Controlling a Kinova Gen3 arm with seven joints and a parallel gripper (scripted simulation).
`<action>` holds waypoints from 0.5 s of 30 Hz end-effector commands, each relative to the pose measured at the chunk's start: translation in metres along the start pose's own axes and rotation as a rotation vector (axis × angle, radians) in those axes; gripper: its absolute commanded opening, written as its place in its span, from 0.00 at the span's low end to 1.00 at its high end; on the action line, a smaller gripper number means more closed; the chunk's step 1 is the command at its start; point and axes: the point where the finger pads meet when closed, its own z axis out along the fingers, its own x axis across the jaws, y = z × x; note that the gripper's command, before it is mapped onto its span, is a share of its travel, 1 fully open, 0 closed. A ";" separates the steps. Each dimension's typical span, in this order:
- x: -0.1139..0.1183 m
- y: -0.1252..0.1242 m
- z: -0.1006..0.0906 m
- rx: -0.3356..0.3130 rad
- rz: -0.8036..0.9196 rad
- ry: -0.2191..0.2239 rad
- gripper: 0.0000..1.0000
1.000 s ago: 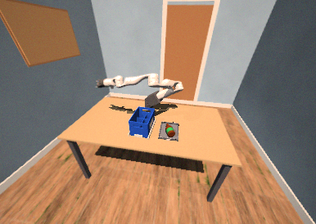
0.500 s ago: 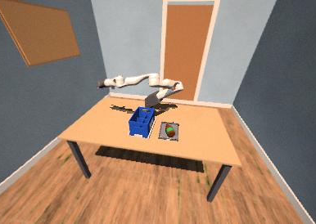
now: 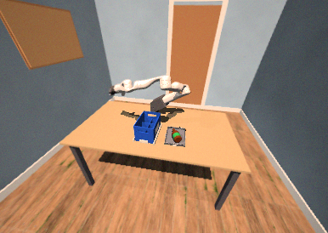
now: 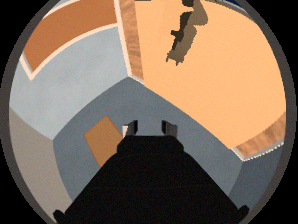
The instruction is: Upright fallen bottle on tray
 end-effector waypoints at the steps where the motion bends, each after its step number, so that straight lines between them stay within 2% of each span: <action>1: 0.009 -0.001 -0.037 0.018 0.043 0.011 1.00; 4: 0.017 -0.023 -0.065 0.088 0.115 0.017 1.00; 6: 0.017 -0.023 -0.065 0.088 0.115 0.017 1.00; 11: 0.032 -0.066 -0.120 0.227 0.258 0.027 1.00; 15: 0.047 -0.110 -0.176 0.367 0.402 0.037 1.00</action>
